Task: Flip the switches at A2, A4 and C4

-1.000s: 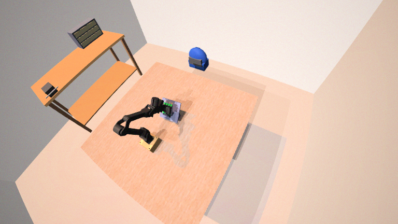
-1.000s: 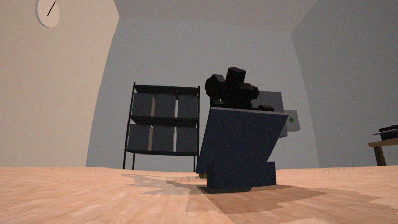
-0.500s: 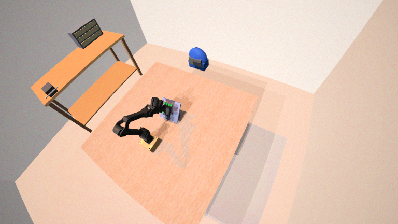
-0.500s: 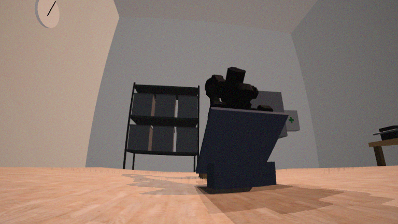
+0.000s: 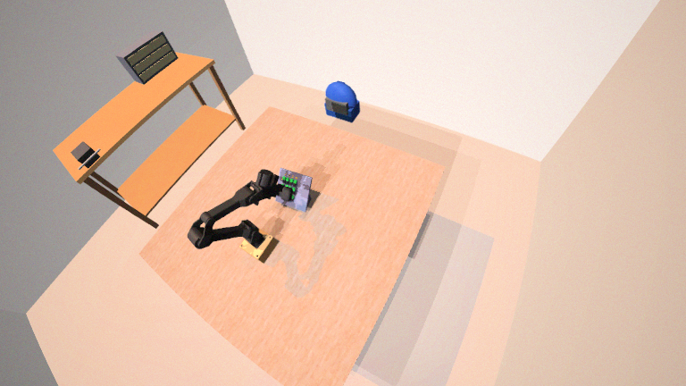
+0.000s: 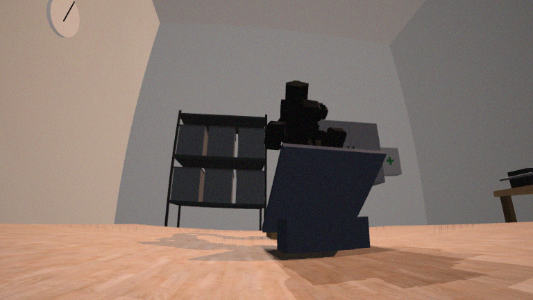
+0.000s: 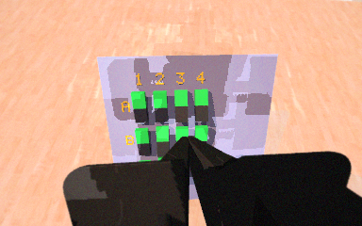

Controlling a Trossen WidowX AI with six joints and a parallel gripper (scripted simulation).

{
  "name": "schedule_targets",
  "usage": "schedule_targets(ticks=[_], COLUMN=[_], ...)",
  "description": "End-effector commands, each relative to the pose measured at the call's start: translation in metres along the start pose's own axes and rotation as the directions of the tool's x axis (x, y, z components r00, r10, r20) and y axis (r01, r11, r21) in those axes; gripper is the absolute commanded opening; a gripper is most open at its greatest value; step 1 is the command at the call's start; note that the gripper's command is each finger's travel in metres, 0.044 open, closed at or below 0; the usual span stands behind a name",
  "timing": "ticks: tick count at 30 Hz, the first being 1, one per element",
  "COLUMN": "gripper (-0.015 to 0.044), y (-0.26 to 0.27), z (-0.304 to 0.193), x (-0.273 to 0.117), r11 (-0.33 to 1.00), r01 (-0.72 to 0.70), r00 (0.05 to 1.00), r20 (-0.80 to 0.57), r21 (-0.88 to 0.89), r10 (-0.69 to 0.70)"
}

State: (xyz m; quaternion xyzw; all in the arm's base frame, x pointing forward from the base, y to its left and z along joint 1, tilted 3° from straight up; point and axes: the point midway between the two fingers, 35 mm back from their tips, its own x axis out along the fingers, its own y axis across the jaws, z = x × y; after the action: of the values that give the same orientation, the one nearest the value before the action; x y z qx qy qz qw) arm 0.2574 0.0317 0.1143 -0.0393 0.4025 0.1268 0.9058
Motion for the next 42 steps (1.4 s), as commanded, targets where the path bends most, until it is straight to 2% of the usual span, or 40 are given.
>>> schedule_targets(ticks=[1,4,9,30,42], gripper=[0.0000,0.0000,0.0000,0.0000,0.0000], y=[-0.021,-0.023,-0.022,-0.022,-0.022], z=[0.001,0.001,0.001,0.001,0.001], x=[-0.002,0.000,0.033,0.056,0.057], r11=[1.000,1.000,1.000,1.000,1.000], r01=[0.002,0.002,0.002,0.002,0.002], r00=[1.000,1.000,0.999,0.999,0.999], r20=[0.007,0.009,0.035,0.036,0.036], r21=[0.001,0.000,0.001,0.001,0.001], r10=[-0.002,-0.002,-0.002,-0.002,-0.002])
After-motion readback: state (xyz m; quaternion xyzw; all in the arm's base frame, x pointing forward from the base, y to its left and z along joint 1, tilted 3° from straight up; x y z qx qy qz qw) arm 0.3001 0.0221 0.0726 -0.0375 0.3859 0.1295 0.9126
